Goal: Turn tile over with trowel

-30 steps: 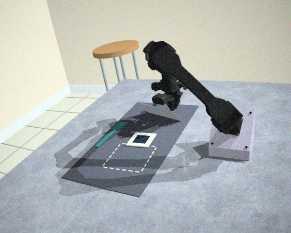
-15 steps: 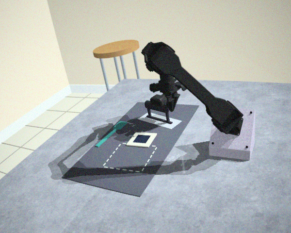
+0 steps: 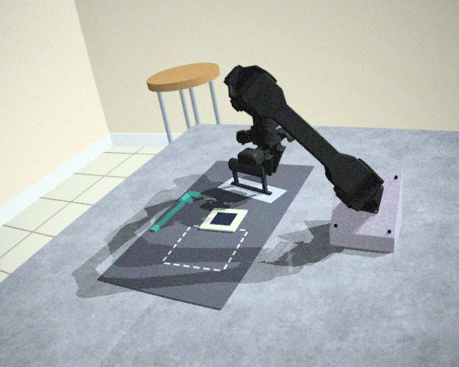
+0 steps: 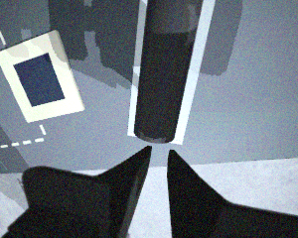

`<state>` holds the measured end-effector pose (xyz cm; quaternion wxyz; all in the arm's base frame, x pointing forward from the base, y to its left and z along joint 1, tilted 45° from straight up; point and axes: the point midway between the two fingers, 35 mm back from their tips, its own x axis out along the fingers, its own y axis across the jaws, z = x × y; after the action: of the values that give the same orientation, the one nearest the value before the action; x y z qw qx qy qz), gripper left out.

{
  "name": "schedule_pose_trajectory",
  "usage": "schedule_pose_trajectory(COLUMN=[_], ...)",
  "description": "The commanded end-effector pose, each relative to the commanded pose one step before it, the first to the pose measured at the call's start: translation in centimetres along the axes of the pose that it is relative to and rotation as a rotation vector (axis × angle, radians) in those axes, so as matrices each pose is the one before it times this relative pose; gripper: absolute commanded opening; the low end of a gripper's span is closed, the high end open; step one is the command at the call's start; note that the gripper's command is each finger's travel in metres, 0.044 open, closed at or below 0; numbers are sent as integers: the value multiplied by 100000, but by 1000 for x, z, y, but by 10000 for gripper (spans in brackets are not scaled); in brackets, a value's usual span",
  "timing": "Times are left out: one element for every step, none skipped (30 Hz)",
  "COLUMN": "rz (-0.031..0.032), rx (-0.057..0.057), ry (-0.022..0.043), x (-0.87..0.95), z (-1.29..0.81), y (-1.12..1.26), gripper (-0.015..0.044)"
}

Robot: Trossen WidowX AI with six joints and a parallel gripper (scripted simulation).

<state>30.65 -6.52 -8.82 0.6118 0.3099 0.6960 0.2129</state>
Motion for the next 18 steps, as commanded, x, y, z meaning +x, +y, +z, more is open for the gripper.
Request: schedule_pose_trajectory(rz=[-1117, -209, -162, -148, -82, 53, 224, 237, 249, 261, 273, 227, 140, 47, 0, -7, -13, -3], rx=[-311, -112, -83, -86, -40, 73, 220, 216, 211, 206, 200, 156, 92, 30, 0, 160, 399, 159], ry=[73, 8, 17, 26, 30, 24, 10, 10, 9, 8, 7, 5, 2, 1, 0, -207, -516, -206], x=[-367, -138, -133, -128, -124, -119, -115, -113, -110, -106, -103, -80, -47, -16, 0, -21, -52, -21], z=[-16, -12, -20, -33, -38, -30, -15, -25, -34, -44, -54, -50, -33, -11, 0, 3, 5, 1], y=[-1842, -605, -600, -601, -591, -566, -530, -533, -533, -532, -530, -423, -254, -85, 0, 91, 229, 92], gripper=[100, 100, 100, 100, 100, 100, 100, 100, 100, 100, 100, 100, 100, 100, 100, 100, 100, 100])
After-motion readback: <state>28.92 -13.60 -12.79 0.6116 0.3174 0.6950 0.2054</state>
